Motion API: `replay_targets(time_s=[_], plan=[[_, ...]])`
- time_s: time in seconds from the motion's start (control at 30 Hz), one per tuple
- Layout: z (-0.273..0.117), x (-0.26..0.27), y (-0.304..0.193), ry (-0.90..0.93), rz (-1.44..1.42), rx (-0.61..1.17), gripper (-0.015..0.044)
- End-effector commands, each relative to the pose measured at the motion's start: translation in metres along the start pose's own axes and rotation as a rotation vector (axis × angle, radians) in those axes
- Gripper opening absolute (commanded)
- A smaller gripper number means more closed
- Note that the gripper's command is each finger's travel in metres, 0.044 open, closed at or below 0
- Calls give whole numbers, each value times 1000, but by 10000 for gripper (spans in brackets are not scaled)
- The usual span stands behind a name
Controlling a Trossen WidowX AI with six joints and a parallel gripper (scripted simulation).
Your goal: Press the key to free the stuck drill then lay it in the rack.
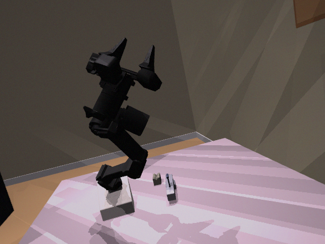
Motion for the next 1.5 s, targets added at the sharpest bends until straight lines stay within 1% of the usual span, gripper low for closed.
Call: replay_targets(time_s=[0.0,0.27,0.33,0.47,0.67,0.87,1.1,1.3,1.47], plan=[[0,0,0,0,0,0,374],[-1,2,1,-1,-4,-2,164],[-5,16,7,-11,-36,-20,111],[-15,62,18,-30,-133,-59,6],[-14,133,13,-36,-287,-76,0],[2,194,-18,-23,-440,-37,0],[23,231,-60,-14,-486,36,0],[54,259,-127,-15,-568,192,0],[79,263,-193,-41,-611,363,0]])
Point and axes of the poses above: the point midway between the two fingers, 35 mm back from their tips, its own z axis out along the fingers, its own x axis across the jaws, y = z × x, the point moved 8 cm from there along -z, back along the fingers, and after that the axes turned 3 degrees about z, right-handed, at the moved point
